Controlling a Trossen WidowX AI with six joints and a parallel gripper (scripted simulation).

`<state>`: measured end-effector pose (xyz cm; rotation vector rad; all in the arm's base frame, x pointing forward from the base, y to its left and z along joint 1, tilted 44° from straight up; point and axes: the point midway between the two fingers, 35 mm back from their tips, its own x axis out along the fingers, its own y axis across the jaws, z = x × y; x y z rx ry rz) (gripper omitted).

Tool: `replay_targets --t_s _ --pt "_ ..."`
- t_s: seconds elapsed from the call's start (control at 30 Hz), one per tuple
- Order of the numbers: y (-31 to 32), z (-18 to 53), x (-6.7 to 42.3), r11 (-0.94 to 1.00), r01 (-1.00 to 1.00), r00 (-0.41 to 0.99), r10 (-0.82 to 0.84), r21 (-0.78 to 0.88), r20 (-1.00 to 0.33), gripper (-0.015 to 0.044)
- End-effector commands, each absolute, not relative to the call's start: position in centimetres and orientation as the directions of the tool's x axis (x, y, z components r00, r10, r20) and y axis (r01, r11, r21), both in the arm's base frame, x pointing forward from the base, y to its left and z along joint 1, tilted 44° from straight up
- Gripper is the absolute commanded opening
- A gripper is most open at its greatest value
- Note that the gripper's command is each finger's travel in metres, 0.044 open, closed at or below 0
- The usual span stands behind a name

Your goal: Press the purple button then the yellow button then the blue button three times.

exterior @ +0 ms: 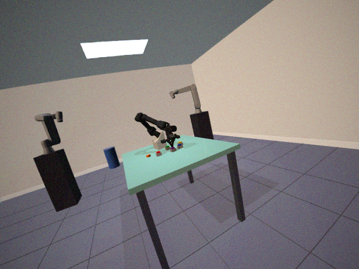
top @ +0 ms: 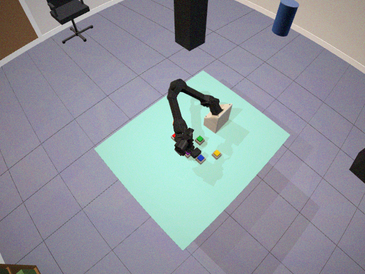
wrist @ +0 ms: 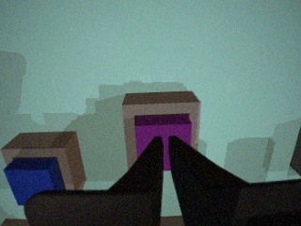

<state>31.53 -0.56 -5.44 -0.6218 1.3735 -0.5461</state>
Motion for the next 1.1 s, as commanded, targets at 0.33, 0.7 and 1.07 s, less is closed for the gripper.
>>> replay_targets --t_s 0.33,0.7,1.07 --pt "-1.1 -6.2 31.2 0.719 -0.017 0.112 -0.689 -0.695 -0.716 0.002" --pt "-1.1 -6.2 31.2 0.719 -0.017 0.112 -0.689 -0.695 -0.716 0.002" --pt "3.4 -1.6 30.7 0.722 -0.018 0.112 -0.686 -0.691 -0.719 0.002"
